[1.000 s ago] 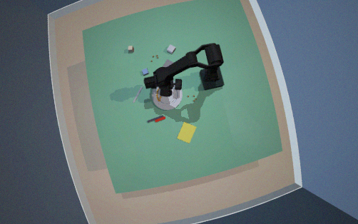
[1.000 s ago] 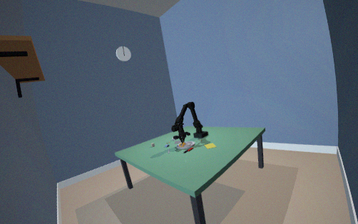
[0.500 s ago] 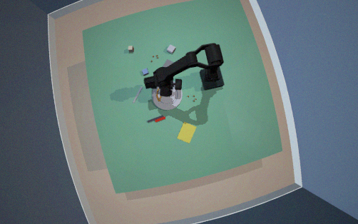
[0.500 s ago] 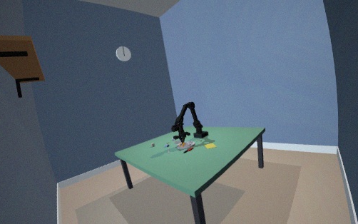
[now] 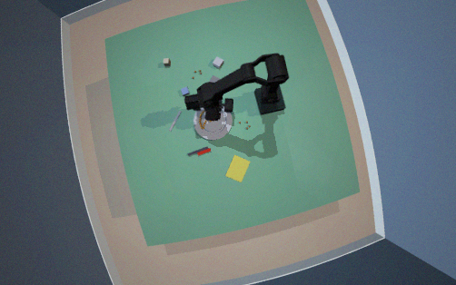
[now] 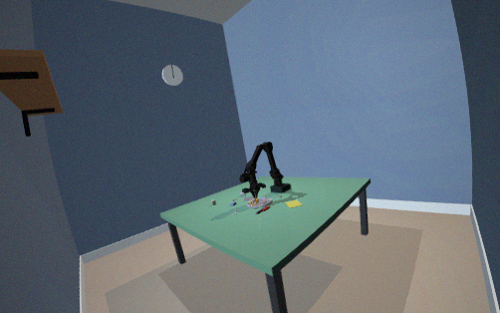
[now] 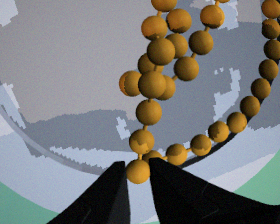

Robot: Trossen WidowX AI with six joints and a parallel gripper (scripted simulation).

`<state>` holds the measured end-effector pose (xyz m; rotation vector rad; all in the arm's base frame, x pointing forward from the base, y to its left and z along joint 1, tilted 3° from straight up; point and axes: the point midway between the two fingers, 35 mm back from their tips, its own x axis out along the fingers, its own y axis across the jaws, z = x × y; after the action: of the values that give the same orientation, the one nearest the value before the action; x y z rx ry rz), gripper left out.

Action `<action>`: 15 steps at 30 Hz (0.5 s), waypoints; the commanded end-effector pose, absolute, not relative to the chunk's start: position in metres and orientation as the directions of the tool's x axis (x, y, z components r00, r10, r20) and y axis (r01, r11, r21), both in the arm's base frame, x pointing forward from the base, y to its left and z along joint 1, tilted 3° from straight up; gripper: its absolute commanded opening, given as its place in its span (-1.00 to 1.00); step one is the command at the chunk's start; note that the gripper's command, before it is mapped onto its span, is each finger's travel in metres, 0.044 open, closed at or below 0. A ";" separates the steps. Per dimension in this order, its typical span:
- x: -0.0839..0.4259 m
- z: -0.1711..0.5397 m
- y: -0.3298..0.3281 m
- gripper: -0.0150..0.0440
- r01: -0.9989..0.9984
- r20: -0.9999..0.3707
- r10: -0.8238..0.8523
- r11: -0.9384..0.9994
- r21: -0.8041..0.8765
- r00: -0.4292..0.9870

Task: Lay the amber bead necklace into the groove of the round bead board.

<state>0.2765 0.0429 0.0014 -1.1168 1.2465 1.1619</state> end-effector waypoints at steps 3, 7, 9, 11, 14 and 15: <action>0.271 0.000 0.040 -0.49 -0.996 -1.000 0.023 0.087 0.023 -0.021; 0.271 -0.003 0.040 -0.49 -0.996 -1.000 0.023 0.087 0.023 -0.021; 0.271 -0.006 0.040 -0.49 -0.996 -1.000 0.023 0.087 0.023 -0.021; 0.271 -0.008 0.040 -0.49 -0.996 -1.000 0.023 0.087 0.023 -0.021; 0.271 -0.008 0.040 -0.49 -0.996 -1.000 0.023 0.087 0.023 -0.021; 0.271 -0.008 0.040 -0.49 -0.996 -1.000 0.023 0.087 0.023 -0.021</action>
<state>0.2740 0.0404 -0.0052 -1.1178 1.2434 1.1595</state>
